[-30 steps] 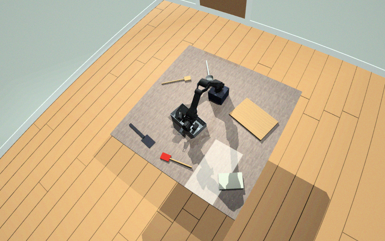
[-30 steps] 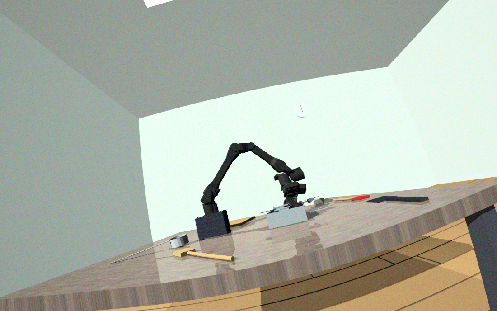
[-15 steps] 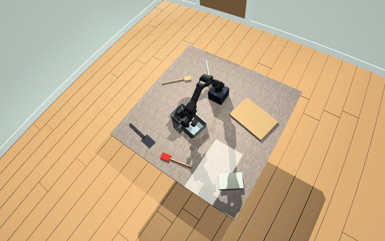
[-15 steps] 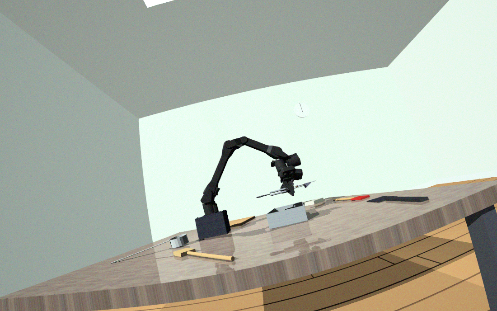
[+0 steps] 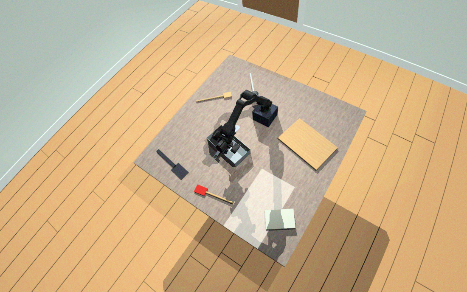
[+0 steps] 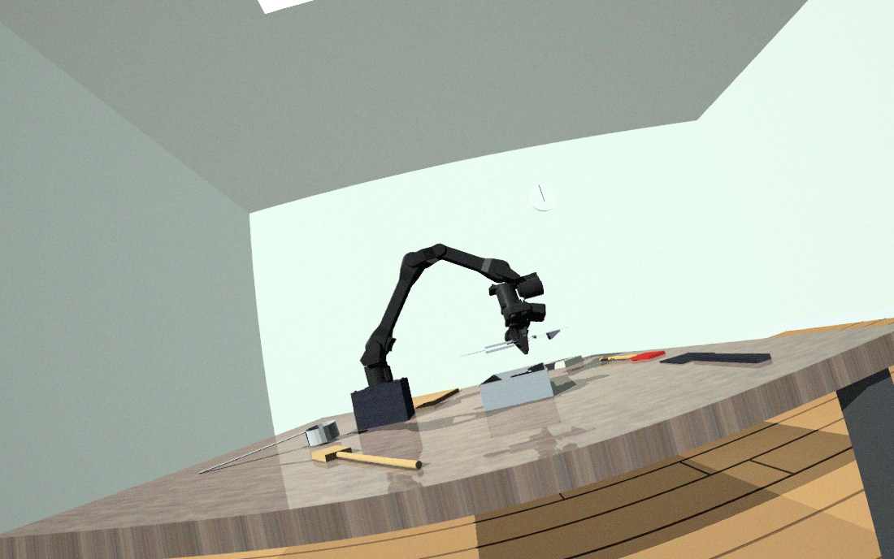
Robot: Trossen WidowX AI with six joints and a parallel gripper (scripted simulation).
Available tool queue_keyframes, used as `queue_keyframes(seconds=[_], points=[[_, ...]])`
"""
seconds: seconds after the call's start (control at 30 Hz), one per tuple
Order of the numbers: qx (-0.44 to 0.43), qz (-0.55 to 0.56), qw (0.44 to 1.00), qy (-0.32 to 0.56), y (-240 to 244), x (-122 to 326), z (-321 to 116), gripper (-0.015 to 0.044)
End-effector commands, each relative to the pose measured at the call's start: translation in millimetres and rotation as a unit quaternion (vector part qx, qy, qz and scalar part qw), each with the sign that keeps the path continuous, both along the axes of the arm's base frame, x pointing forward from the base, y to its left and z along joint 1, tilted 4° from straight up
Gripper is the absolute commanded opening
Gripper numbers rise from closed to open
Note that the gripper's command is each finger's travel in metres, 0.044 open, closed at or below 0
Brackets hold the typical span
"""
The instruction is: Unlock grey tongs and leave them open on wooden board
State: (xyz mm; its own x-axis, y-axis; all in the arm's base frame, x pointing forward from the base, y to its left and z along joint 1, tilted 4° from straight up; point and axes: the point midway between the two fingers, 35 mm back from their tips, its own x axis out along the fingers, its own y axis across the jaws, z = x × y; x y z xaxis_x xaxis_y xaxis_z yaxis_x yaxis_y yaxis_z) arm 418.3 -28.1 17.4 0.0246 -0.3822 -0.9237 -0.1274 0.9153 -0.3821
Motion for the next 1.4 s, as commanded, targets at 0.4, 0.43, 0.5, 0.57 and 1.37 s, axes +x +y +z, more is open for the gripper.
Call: queue_keyframes(seconds=[0.4,0.43,0.5,0.57,1.37], points=[[0.183,-0.104,0.978,0.002,-2,11,4,-0.0150],[0.183,-0.104,0.978,0.002,-2,11,4,-0.0150],[0.183,-0.104,0.978,0.002,-2,11,4,-0.0150],[0.183,-0.104,0.978,0.002,-2,11,4,-0.0150],[0.189,0.053,0.980,0.034,138,-12,14,-0.0150]])
